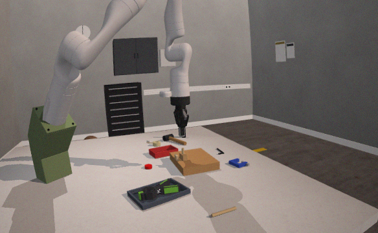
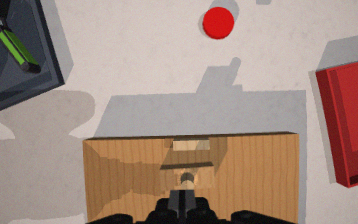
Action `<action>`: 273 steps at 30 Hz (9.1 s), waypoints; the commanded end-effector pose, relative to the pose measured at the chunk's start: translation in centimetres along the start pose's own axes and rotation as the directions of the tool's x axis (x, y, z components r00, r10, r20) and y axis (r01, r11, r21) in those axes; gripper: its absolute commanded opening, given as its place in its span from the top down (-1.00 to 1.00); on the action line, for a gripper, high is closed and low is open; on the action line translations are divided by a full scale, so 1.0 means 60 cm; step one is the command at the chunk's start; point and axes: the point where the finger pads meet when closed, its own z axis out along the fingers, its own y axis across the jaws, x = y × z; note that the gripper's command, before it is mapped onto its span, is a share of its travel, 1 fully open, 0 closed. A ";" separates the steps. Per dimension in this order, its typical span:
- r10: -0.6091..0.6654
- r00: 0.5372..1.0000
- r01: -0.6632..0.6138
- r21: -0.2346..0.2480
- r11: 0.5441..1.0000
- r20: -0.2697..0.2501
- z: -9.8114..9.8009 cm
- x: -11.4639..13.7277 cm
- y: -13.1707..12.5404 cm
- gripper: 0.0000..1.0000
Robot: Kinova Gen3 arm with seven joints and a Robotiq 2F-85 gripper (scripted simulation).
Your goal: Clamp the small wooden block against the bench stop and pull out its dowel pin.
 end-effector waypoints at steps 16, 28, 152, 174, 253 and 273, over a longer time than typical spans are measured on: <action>-0.039 0.999 0.039 -0.007 0.999 0.005 -0.001 -0.004 0.003 0.33; -0.039 0.999 0.039 -0.007 0.999 0.005 -0.001 -0.004 0.003 0.33; -0.038 0.999 0.038 -0.008 0.999 0.006 0.062 -0.009 0.010 0.33; -0.038 0.999 0.039 -0.008 0.999 0.005 0.062 -0.008 0.010 0.33; -0.039 0.999 0.039 -0.008 0.999 0.005 0.062 -0.006 0.007 0.33; -0.038 0.999 0.039 -0.008 0.999 0.005 0.062 -0.007 0.007 0.33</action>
